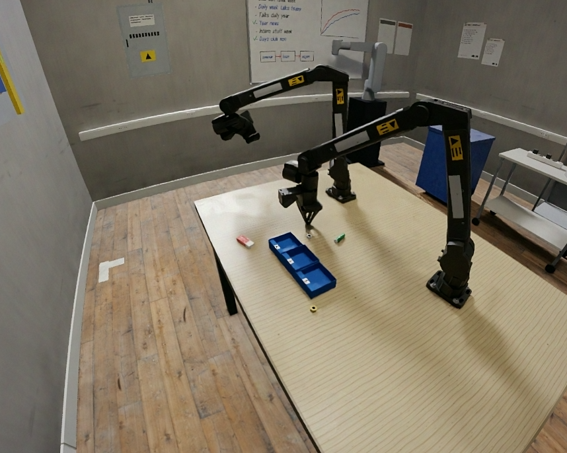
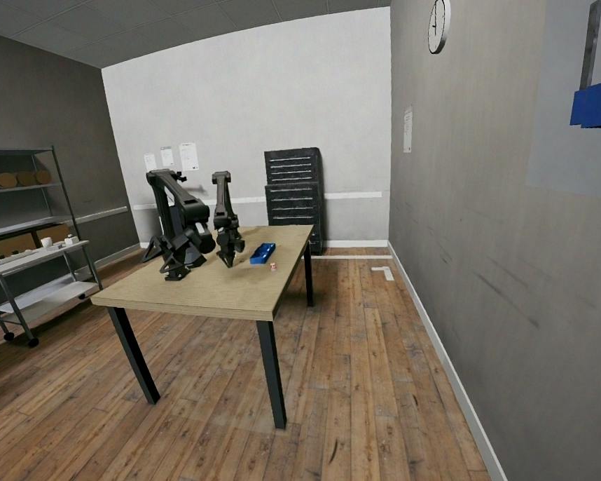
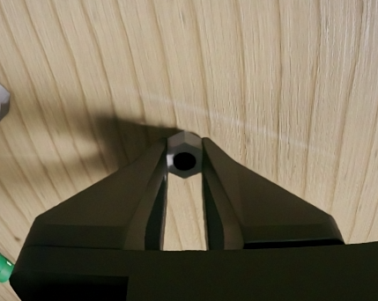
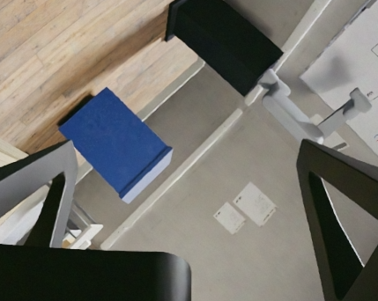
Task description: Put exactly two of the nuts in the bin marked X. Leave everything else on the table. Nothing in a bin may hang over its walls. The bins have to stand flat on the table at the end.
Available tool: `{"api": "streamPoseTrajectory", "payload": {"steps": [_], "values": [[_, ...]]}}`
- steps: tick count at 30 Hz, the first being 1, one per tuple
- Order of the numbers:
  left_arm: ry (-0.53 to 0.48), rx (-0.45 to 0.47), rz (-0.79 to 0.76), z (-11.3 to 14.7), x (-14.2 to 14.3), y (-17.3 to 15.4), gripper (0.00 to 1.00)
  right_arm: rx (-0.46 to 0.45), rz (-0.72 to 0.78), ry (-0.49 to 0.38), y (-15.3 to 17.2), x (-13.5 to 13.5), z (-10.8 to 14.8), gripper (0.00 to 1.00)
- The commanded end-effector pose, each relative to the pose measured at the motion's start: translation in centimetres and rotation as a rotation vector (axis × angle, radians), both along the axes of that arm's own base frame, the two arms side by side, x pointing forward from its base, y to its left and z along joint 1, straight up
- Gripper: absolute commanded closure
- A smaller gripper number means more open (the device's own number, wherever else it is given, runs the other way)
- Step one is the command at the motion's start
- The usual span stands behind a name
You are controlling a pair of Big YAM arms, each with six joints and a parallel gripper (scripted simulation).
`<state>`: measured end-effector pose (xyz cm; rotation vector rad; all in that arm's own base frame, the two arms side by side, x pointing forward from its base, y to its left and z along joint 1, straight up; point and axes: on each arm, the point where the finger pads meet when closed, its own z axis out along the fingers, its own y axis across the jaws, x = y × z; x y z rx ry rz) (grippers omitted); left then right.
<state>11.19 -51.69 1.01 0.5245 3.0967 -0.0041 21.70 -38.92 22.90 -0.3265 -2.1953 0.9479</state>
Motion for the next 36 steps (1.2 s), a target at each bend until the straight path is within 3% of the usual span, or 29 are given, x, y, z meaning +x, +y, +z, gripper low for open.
{"api": "streamPoseTrajectory", "payload": {"steps": [1, 22, 24, 30, 33, 36], "values": [[-0.007, -0.031, 0.000, 1.1, 0.1, -1.2, 0.89, -0.008, -0.011, -0.008, -0.3, -0.4, 0.4, 0.00], [-0.003, -0.011, -0.003, 0.4, -0.6, -0.6, 0.89, -0.008, -0.011, -0.008, -0.3, -0.4, 0.4, 0.00], [-0.014, -0.066, -0.003, 3.8, -0.3, -2.4, 0.89, -0.008, -0.011, -0.008, -0.3, -0.4, 0.4, 0.00], [-0.014, -0.067, -0.001, 5.9, -0.2, -2.2, 0.89, -0.008, -0.011, -0.008, -0.3, -0.4, 0.4, 0.00], [-0.009, -0.040, -0.001, 4.8, -0.2, -2.0, 0.89, -0.008, -0.011, -0.008, -0.3, -0.4, 0.4, 0.00], [-0.009, -0.042, -0.002, 6.3, -0.4, -1.1, 0.89, -0.008, -0.011, -0.008, -0.3, -0.4, 0.4, 0.00]]}}
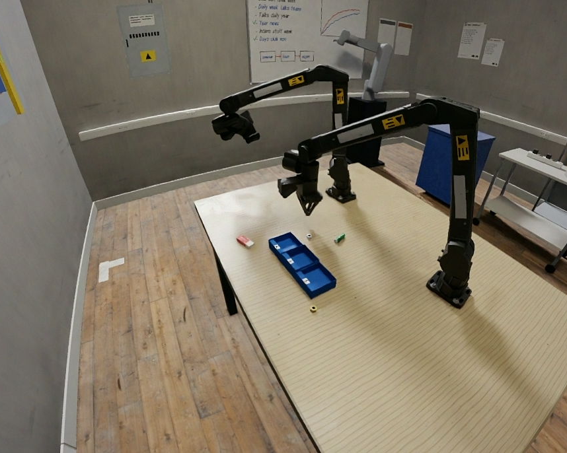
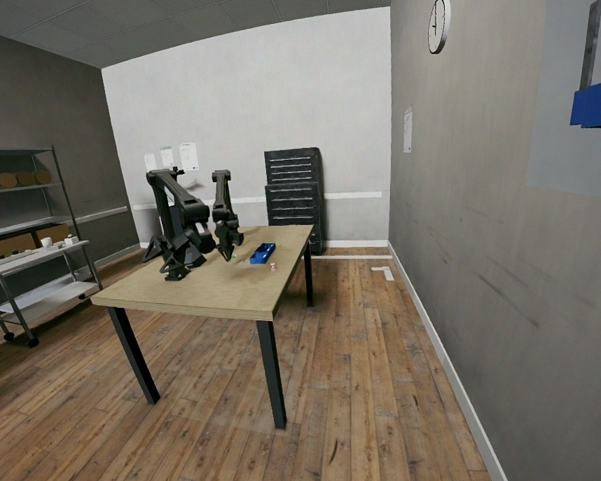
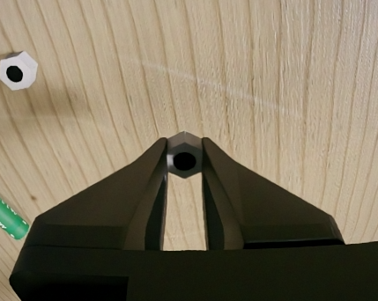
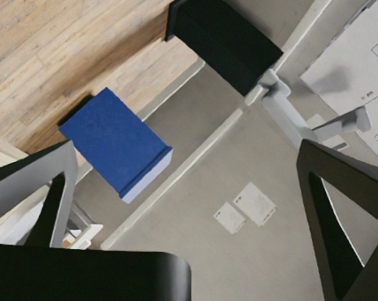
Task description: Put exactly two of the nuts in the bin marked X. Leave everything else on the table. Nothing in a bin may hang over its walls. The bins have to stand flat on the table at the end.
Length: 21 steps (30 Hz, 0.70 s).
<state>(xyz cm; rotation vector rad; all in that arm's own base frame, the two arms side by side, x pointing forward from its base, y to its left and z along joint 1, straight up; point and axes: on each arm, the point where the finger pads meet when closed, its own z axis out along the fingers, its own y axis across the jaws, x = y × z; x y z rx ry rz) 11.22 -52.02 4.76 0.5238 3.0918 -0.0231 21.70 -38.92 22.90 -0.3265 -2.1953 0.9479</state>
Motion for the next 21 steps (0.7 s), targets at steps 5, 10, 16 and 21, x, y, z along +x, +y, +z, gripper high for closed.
{"api": "streamPoseTrajectory", "payload": {"steps": [5, 10, 16, 21], "values": [[-0.012, -0.056, -0.001, 5.3, -0.2, -1.8, 0.89, -0.008, -0.011, -0.008, -0.3, -0.4, 0.4, 0.00], [0.008, 0.041, -0.002, 1.5, -0.7, 0.7, 0.89, -0.008, -0.011, -0.008, -0.3, -0.4, 0.4, 0.00], [-0.005, -0.020, 0.000, 3.5, 0.0, -0.8, 0.89, -0.008, -0.011, -0.008, -0.3, -0.4, 0.4, 0.00], [-0.005, -0.017, 0.000, 3.1, 1.0, 0.5, 0.89, -0.008, -0.011, -0.008, -0.3, -0.4, 0.4, 0.00]]}}
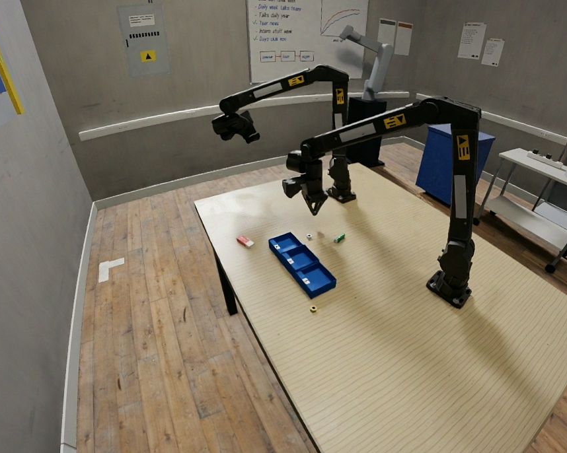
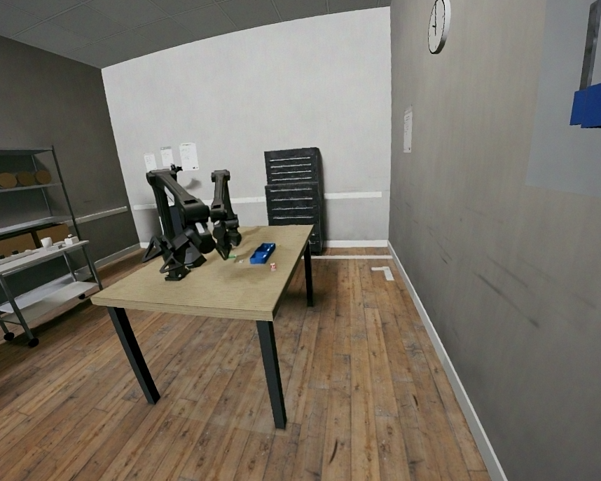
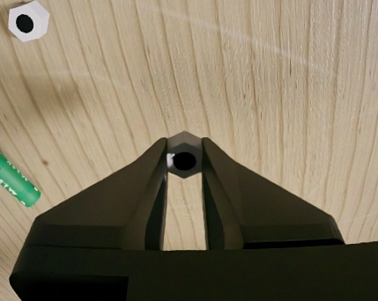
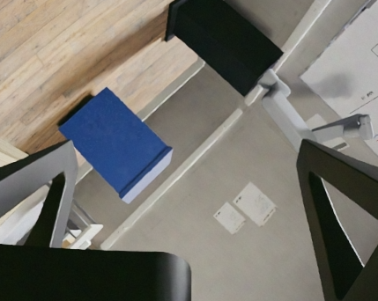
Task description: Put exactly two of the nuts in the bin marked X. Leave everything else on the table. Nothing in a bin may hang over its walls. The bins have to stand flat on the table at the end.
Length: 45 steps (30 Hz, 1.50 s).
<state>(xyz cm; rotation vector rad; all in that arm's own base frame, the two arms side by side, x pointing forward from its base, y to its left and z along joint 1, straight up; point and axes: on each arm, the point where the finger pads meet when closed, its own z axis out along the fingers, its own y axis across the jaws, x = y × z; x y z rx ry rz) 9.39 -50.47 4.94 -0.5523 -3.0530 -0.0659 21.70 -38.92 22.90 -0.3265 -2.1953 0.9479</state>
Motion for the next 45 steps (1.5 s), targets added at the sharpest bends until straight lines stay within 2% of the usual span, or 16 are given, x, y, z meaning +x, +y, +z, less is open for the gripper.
{"api": "streamPoseTrajectory", "payload": {"steps": [1, 7, 9, 14, 17, 21, 24, 26, 30, 32, 36, 41, 43, 45], "values": [[-0.041, -0.088, 0.023, 3.3, 3.4, -0.8, 0.89, -0.008, -0.011, -0.008, -0.3, -0.4, 0.4, 0.00], [-0.044, -0.091, 0.023, 3.4, 6.8, 0.3, 0.89, -0.008, -0.011, -0.008, -0.3, -0.4, 0.4, 0.00], [-0.044, -0.091, 0.023, 3.4, 6.8, 0.3, 0.89, -0.008, -0.011, -0.008, -0.3, -0.4, 0.4, 0.00], [-0.042, -0.083, 0.022, 3.3, 9.3, 2.1, 0.89, -0.008, -0.011, -0.008, -0.3, -0.4, 0.4, 0.00], [-0.046, -0.093, -0.126, 3.4, 11.2, 2.3, 0.89, -0.008, -0.011, -0.008, -0.3, -0.4, 0.4, 0.00], [-0.036, -0.070, -0.221, 3.0, 13.1, 3.9, 0.89, -0.008, -0.011, -0.008, -0.3, -0.4, 0.4, 0.00], [-0.038, -0.069, -0.288, 3.2, 15.0, 4.2, 0.89, -0.008, -0.011, -0.008, -0.3, -0.4, 0.4, 0.00], [-0.038, -0.069, -0.288, 3.2, 15.0, 4.2, 0.89, -0.008, -0.011, -0.008, -0.3, -0.4, 0.4, 0.00], [-0.040, -0.068, -0.406, 2.9, 17.7, 4.2, 0.89, -0.008, -0.011, -0.008, -0.3, -0.4, 0.4, 0.00], [-0.033, -0.062, -0.455, 2.0, 17.1, 5.3, 0.89, -0.008, -0.011, -0.008, -0.3, -0.4, 0.4, 0.00], [-0.031, -0.061, -0.549, 2.0, 16.0, 4.9, 0.89, -0.008, -0.011, -0.008, -0.3, -0.4, 0.4, 0.00], [-0.028, -0.062, -0.674, 2.1, 16.6, 5.2, 0.89, -0.008, -0.011, -0.008, -0.3, -0.4, 0.4, 0.00], [-0.028, -0.062, -0.674, 2.1, 16.6, 5.2, 0.89, -0.008, -0.011, -0.008, -0.3, -0.4, 0.4, 0.00], [-0.026, -0.062, -0.763, 2.1, 16.6, 5.2, 0.89, -0.008, -0.011, -0.008, -0.3, -0.4, 0.4, 0.00]]}}
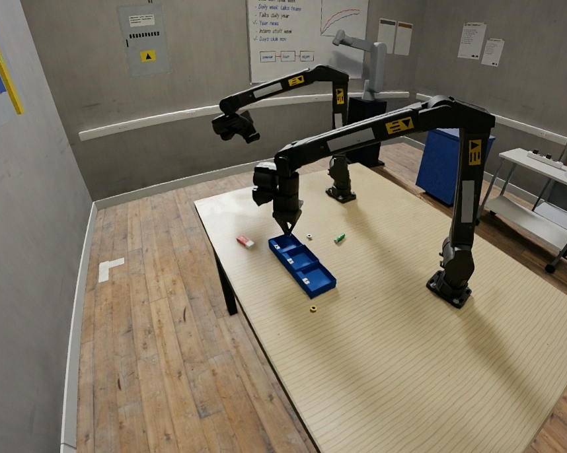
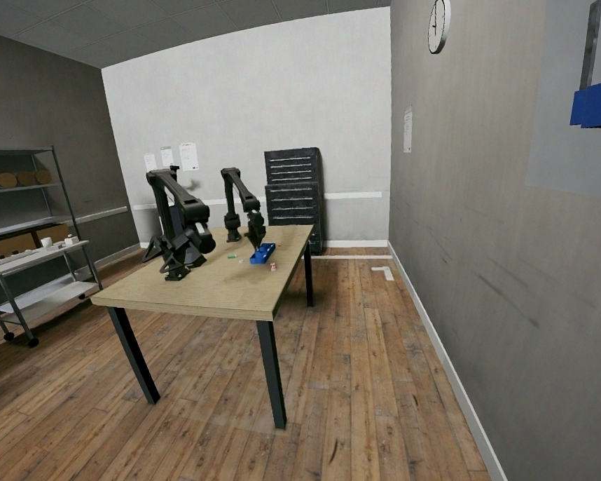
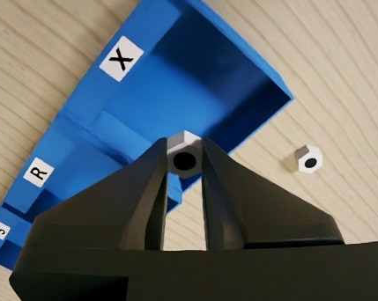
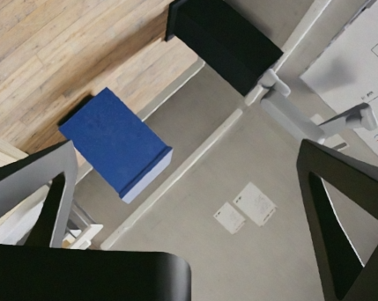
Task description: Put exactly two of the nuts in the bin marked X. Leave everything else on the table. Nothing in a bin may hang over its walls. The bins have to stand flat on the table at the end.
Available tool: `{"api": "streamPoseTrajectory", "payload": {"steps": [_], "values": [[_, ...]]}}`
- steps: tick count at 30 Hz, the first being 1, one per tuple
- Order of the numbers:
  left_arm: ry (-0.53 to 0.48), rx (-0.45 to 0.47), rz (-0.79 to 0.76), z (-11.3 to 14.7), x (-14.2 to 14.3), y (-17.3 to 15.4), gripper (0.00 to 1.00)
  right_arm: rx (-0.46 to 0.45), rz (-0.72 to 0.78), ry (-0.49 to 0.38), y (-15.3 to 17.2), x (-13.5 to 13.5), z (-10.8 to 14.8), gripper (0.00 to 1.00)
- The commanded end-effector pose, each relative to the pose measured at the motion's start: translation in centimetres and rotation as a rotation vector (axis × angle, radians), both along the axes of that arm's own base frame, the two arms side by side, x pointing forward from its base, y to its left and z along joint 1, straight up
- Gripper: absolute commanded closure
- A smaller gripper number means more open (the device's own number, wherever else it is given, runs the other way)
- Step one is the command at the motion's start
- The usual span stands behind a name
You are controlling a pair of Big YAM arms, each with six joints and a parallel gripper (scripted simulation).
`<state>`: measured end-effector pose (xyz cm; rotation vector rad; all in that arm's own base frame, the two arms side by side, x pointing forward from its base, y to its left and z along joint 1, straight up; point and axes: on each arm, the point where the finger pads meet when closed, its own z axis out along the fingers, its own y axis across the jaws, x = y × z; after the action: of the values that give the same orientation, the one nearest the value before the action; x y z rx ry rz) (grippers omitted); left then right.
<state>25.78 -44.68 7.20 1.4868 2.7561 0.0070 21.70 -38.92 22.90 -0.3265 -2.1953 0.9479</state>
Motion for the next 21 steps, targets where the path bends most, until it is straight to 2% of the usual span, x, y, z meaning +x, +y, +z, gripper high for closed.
{"api": "streamPoseTrajectory", "payload": {"steps": [1, 13, 15, 16, 21], "values": [[-0.003, -0.007, -0.157, -0.21, 0.16, -0.63, 0.89, -0.008, -0.011, -0.008, -0.31, -0.39, 0.39, 0.00], [-0.004, -0.005, -0.459, -0.30, 0.01, -1.20, 0.89, -0.008, -0.011, -0.008, -0.31, -0.39, 0.39, 0.00], [-0.004, -0.005, -0.459, -0.30, 0.01, -1.20, 0.89, -0.008, -0.011, -0.008, -0.31, -0.39, 0.39, 0.00], [-0.004, -0.005, -0.522, -0.27, 0.02, -1.26, 0.89, -0.008, -0.011, -0.008, -0.31, -0.39, 0.39, 0.00], [-0.005, -0.008, -0.640, -0.11, -0.01, -1.54, 0.89, -0.008, -0.011, -0.008, -0.31, -0.39, 0.39, 0.00]]}}
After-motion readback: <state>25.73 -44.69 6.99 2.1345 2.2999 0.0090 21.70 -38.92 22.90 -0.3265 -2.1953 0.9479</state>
